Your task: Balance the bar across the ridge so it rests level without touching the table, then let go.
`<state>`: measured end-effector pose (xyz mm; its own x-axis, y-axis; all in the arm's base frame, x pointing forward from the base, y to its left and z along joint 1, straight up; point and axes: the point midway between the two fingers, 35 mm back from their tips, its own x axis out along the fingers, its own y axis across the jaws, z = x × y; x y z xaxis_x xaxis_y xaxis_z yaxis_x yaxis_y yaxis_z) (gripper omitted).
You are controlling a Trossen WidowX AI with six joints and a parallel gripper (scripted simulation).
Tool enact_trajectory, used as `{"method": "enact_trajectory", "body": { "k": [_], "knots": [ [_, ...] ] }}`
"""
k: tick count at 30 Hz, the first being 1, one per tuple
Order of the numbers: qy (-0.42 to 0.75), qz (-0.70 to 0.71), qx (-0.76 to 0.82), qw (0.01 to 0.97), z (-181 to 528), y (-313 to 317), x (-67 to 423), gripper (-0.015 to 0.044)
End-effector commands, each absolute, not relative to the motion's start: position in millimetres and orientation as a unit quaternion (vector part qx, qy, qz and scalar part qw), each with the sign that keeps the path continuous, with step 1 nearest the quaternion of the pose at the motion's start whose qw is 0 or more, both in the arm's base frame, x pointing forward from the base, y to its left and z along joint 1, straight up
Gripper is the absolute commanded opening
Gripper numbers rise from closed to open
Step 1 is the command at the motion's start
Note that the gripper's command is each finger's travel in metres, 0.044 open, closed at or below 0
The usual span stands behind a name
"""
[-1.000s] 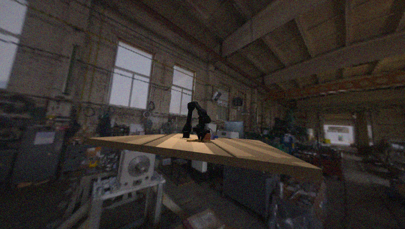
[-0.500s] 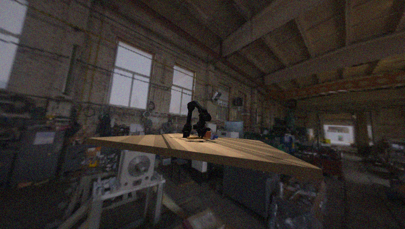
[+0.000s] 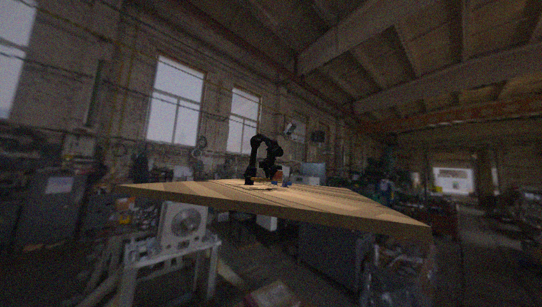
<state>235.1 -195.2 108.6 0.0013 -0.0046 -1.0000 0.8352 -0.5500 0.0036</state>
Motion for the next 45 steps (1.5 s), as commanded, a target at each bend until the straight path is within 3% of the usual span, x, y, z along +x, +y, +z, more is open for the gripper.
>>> {"method": "enact_trajectory", "body": {
  "k": [1,18,45],
  "knots": [
    [0.327,-0.618,0.625,0.346,124,-196,237,0.0000],
    [0.328,-0.617,0.625,0.347,159,-190,234,0.0000],
    [0.344,-0.607,0.620,0.359,159,-94,279,0.0000]
  ]
}}
